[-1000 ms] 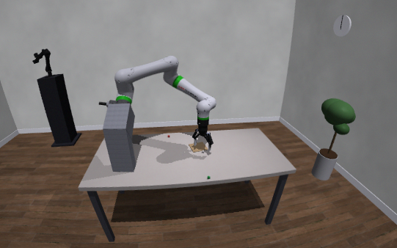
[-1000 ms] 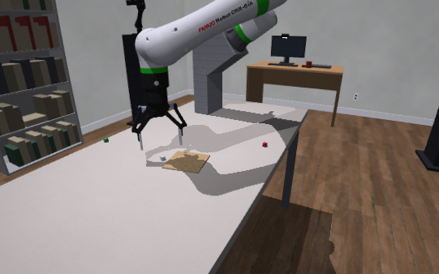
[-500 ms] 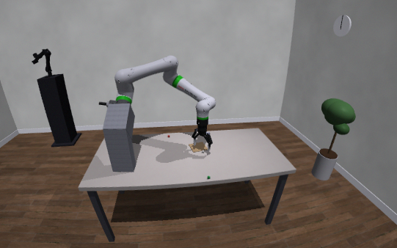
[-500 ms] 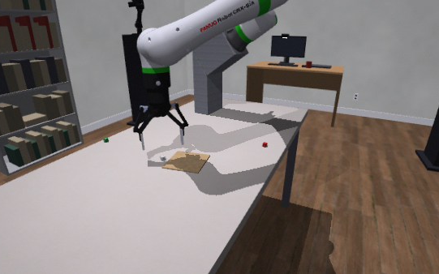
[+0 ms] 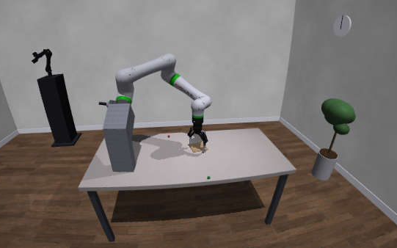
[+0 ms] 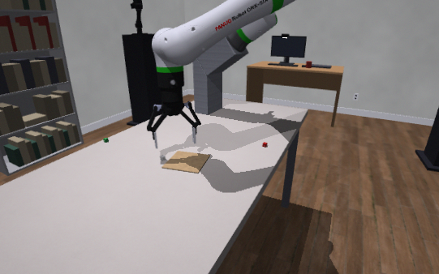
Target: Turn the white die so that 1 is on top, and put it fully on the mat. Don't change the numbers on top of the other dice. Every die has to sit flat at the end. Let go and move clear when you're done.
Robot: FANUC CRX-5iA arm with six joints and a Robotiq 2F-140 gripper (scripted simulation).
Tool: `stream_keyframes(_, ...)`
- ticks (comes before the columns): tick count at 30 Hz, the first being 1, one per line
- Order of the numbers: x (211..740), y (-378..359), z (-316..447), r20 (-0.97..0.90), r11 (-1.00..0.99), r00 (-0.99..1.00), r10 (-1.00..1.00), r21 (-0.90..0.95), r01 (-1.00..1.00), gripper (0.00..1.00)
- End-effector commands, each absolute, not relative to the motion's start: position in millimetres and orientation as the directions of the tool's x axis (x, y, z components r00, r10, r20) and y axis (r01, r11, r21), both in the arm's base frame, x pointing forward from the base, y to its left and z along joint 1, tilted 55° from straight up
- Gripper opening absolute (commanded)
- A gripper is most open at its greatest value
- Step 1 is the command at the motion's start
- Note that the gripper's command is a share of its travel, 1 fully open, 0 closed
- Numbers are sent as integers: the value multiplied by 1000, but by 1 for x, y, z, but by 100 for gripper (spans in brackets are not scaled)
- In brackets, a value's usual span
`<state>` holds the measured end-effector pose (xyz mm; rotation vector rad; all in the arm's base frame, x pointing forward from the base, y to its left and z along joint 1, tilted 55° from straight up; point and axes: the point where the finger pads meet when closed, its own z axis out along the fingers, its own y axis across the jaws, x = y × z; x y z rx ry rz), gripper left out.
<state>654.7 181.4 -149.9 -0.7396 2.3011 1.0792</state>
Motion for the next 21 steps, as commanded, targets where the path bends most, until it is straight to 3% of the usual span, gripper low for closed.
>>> stream_keyframes(1, 646, 189, -142, -627, 542, -733, -263, 533, -650, 100)
stream_keyframes(21, 547, 276, -54, -627, 542, -733, -263, 533, -650, 100)
